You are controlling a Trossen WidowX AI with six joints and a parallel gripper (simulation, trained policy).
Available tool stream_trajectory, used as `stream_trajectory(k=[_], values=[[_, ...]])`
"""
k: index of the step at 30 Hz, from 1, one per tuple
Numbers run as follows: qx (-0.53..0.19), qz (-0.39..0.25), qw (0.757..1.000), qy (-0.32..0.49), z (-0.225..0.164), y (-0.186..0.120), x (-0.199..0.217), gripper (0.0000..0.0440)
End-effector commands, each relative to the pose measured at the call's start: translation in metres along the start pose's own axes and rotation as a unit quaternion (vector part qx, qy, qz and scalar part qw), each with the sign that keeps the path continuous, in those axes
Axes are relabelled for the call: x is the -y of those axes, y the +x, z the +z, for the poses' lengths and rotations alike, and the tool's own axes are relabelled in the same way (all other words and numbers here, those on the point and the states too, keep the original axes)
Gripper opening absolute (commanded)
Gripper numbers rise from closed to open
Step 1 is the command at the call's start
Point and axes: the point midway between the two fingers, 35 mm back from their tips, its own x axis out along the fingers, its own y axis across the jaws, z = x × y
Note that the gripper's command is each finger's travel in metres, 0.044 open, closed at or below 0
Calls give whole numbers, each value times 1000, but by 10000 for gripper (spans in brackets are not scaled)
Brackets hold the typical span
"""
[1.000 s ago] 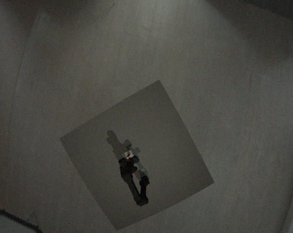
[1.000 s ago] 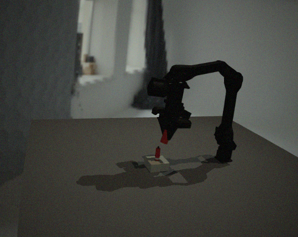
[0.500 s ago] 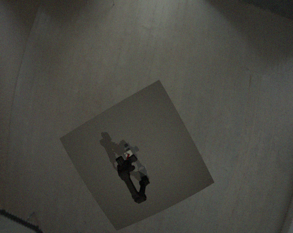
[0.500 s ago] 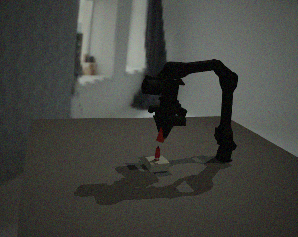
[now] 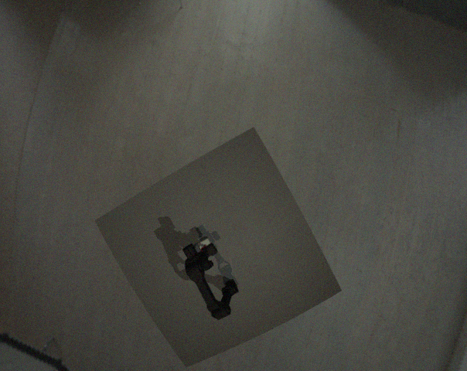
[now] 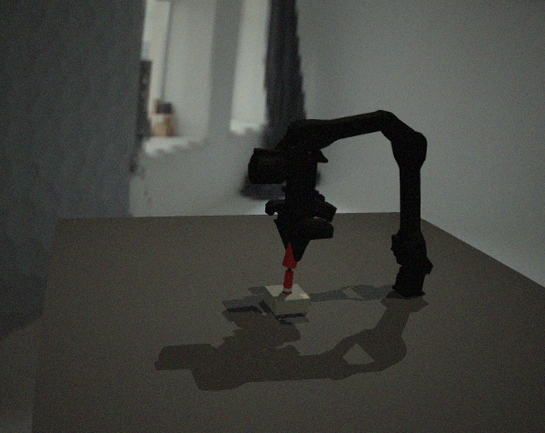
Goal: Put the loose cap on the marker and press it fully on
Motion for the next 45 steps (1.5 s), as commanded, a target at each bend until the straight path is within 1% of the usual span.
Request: stream_trajectory(k=[1, 6, 24, 28, 29, 39, 42, 45], values=[[12, -3, 1000, 6, -2, 7, 0, 4], [20, -3, 1000, 10, -2, 12, -1, 1], [54, -18, 998, -10, 0, 53, -1, 1], [66, -15, 998, -14, 4, 61, -1, 106], [67, -15, 998, -15, 5, 63, -1, 107], [82, -19, 996, -16, 12, 66, -1, 170], [85, -21, 996, -18, 18, 63, 0, 220], [84, -21, 996, -20, 20, 61, 0, 299]])
